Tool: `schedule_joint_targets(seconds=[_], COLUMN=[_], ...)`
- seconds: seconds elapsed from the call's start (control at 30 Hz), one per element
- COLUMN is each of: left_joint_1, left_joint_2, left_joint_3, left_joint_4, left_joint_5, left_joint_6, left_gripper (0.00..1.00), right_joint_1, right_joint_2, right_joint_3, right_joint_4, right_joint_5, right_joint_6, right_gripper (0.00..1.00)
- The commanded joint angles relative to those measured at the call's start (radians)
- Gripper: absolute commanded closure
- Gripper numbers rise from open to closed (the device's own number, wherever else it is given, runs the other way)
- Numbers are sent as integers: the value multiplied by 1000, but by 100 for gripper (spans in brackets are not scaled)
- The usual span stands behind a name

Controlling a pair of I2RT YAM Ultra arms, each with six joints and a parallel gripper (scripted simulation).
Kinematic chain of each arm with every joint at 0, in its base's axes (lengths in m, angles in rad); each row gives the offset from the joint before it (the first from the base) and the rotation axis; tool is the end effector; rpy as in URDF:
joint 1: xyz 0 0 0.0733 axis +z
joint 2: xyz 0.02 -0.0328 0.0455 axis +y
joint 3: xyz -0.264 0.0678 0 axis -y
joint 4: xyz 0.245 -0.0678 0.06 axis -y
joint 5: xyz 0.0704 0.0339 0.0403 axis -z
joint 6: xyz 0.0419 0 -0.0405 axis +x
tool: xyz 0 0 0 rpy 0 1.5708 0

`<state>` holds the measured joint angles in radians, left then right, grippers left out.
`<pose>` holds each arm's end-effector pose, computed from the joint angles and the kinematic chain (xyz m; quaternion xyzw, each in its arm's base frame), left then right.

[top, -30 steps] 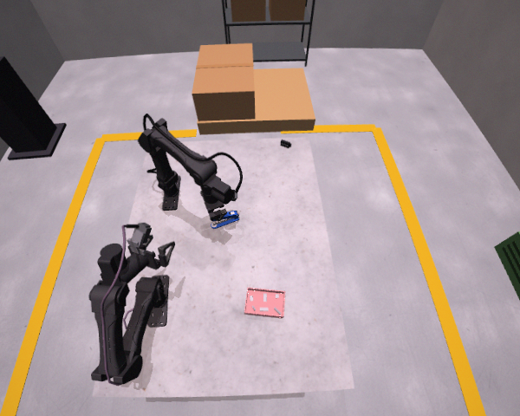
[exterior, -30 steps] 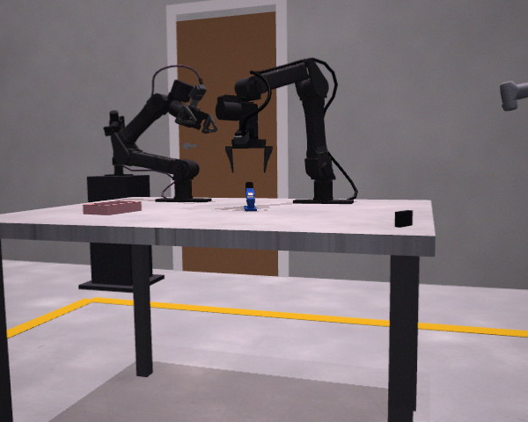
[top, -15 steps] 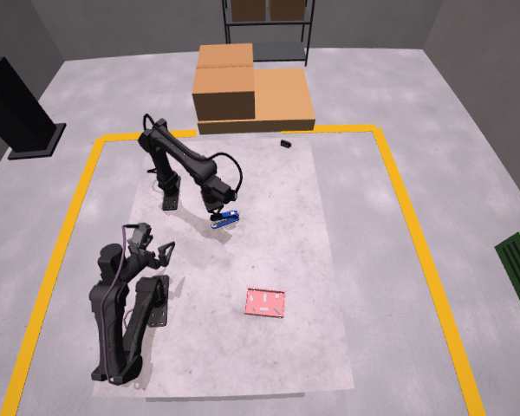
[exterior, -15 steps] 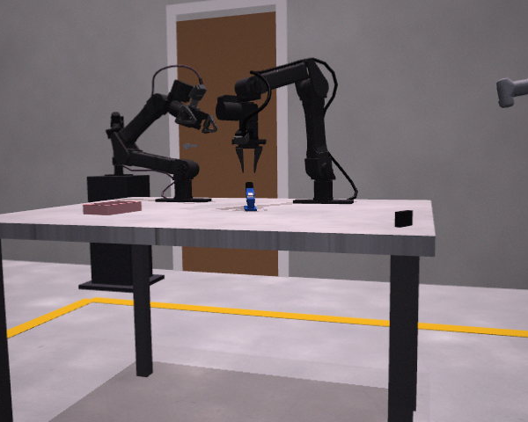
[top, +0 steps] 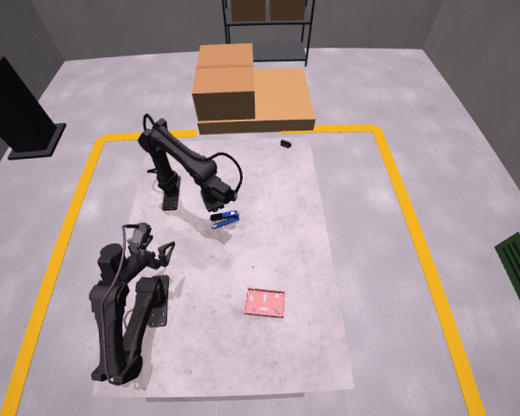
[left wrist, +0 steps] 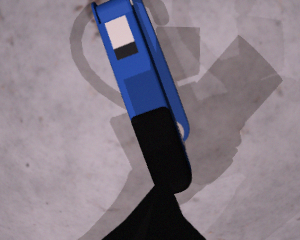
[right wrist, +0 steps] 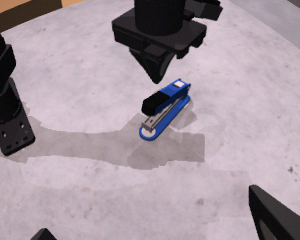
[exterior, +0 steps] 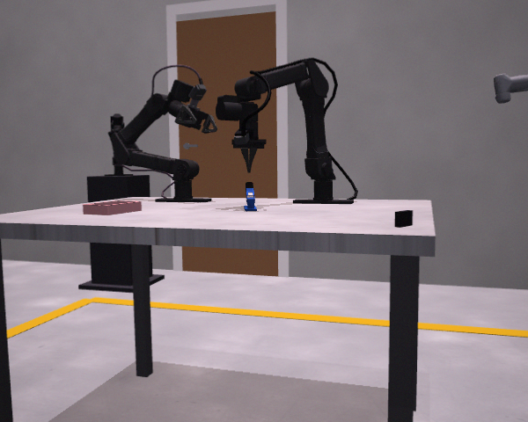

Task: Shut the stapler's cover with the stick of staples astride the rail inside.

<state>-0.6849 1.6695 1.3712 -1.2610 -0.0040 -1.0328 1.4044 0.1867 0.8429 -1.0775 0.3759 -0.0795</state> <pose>0.2323 -0.1881 0.2546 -0.1731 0.9849 -0.0030 0.0053 0.0170 0.0152 0.3199 -0.4823 0.6765 0.2048 0.5175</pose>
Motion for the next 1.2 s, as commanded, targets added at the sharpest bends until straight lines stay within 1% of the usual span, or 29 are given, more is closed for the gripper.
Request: schedule_joint_targets(seconds=[0.0,0.5,0.83,0.93,1.17], left_joint_1=[3,2,2,8,7], left_joint_2=[13,18,20,27,28], left_joint_3=[-24,-89,-89,-48,-81], left_joint_4=[28,98,94,60,101], left_joint_5=[4,4,4,10,6], left_joint_6=[7,6,6,18,14], left_gripper=[100,100,100,100,100], right_joint_1=[12,12,12,12,12], right_joint_2=[-6,-6,-6,-6,-6], right_joint_3=[-1,-1,-1,-1,-1], right_joint_4=[4,4,4,4,4], right_joint_5=[11,11,11,11,11], right_joint_6=[10,10,10,10,10], right_gripper=[0,0,0,0,0])
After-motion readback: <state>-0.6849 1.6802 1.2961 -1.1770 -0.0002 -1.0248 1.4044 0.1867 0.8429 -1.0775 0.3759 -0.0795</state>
